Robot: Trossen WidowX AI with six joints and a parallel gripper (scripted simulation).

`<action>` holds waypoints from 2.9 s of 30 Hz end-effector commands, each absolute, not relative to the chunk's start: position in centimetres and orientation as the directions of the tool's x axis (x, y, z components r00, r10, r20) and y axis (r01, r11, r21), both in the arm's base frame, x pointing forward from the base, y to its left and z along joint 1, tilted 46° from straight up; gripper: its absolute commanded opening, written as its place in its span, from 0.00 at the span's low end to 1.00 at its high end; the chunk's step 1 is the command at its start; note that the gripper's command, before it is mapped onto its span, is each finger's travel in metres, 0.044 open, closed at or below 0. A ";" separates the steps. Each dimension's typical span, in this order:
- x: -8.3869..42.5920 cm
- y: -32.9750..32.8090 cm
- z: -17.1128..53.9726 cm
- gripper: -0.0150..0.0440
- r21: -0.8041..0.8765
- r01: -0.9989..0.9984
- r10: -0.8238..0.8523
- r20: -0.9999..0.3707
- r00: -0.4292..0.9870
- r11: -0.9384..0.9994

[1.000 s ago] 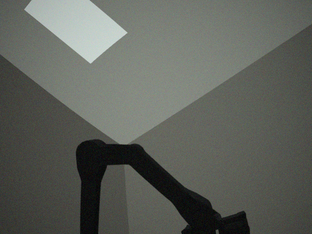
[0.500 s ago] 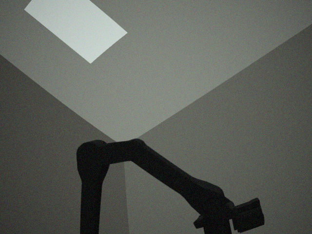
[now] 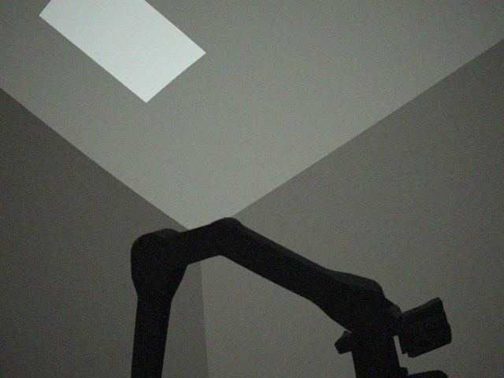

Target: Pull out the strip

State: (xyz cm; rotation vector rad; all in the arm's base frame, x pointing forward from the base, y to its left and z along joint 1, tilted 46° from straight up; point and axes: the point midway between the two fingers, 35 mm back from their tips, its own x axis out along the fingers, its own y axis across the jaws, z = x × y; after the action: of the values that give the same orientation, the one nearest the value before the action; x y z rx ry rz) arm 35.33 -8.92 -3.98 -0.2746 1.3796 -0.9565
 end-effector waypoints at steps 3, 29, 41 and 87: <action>37.3 -9.4 -3.2 1.00 -0.676 0.411 -0.709 -0.699 -0.095 0.612; 39.0 -11.7 -4.2 0.68 -0.676 0.412 -0.709 -0.699 -0.094 0.612; 38.8 -13.2 -5.5 0.68 -0.677 0.412 -0.710 -0.698 -0.095 0.611; 33.3 -9.7 -3.4 0.25 -0.677 0.409 -0.709 -0.699 -0.097 0.612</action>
State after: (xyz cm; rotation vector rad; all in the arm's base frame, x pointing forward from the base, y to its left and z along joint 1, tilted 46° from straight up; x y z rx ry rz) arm 34.19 -10.25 -3.59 -0.2802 1.3708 -0.9584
